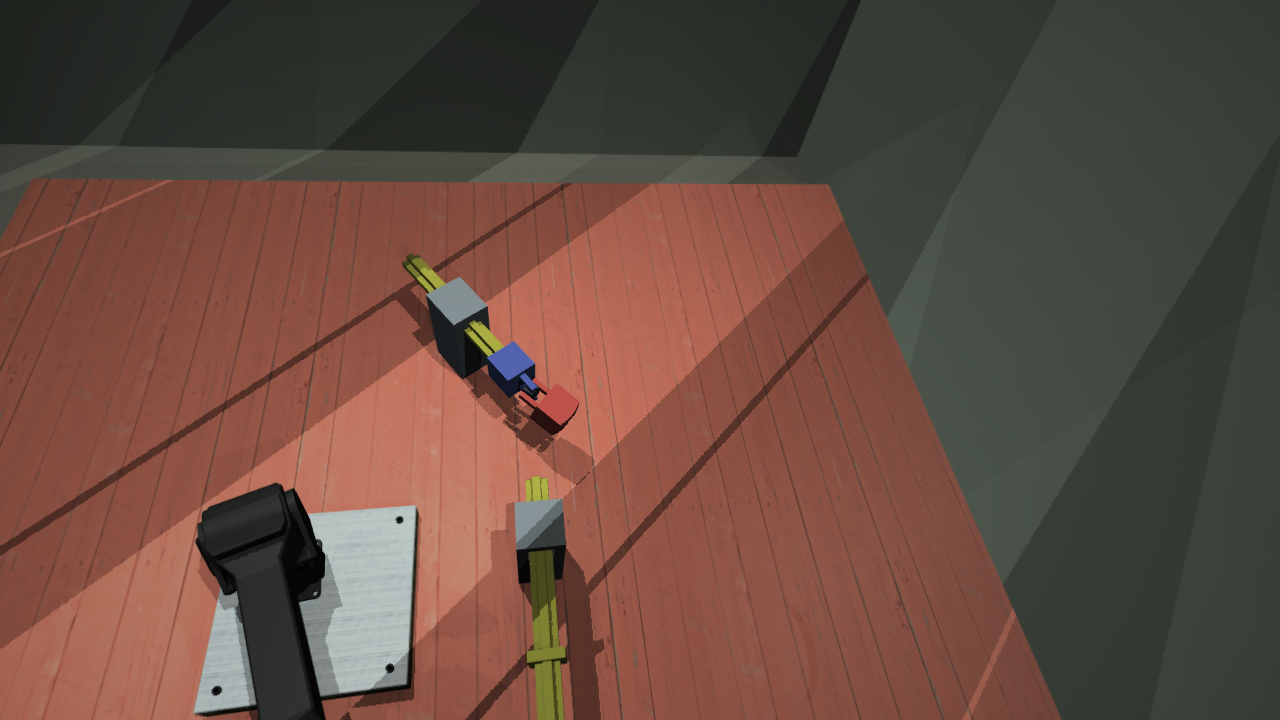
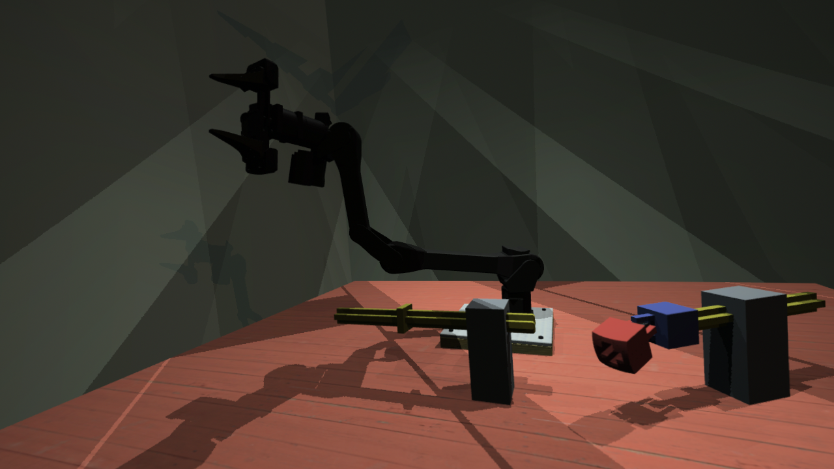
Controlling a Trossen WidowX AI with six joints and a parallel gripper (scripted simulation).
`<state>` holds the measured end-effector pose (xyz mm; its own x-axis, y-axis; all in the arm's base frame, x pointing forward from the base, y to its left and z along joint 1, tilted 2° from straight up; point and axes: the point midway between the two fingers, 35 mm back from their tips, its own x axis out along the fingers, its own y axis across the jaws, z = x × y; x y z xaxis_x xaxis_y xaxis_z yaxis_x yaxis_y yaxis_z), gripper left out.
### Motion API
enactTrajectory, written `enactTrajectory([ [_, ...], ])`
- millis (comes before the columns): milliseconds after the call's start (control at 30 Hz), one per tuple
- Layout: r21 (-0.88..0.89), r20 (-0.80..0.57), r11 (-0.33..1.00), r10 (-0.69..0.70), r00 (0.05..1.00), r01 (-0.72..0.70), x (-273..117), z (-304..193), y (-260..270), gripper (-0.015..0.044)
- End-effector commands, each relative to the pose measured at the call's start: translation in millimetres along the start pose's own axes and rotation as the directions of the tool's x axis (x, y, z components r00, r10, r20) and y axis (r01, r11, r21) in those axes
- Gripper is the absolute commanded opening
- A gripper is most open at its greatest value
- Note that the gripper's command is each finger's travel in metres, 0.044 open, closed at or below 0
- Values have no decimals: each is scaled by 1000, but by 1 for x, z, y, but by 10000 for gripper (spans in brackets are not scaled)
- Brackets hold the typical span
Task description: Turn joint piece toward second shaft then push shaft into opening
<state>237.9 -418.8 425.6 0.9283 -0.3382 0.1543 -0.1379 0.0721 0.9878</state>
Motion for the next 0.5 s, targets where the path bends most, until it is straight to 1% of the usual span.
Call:
enactTrajectory([
  [0,0,0,1000,0,1000,0,0,0,0,426],
  [33,0,0,1000,0,1000,0,0,0,0,440],
  [167,-17,14,1000,24,1000,-23,-6,1,12,440],
  [300,-67,49,994,90,995,-86,-21,1,43,440],
  [467,-134,61,981,153,986,-144,-41,-12,81,440],
])
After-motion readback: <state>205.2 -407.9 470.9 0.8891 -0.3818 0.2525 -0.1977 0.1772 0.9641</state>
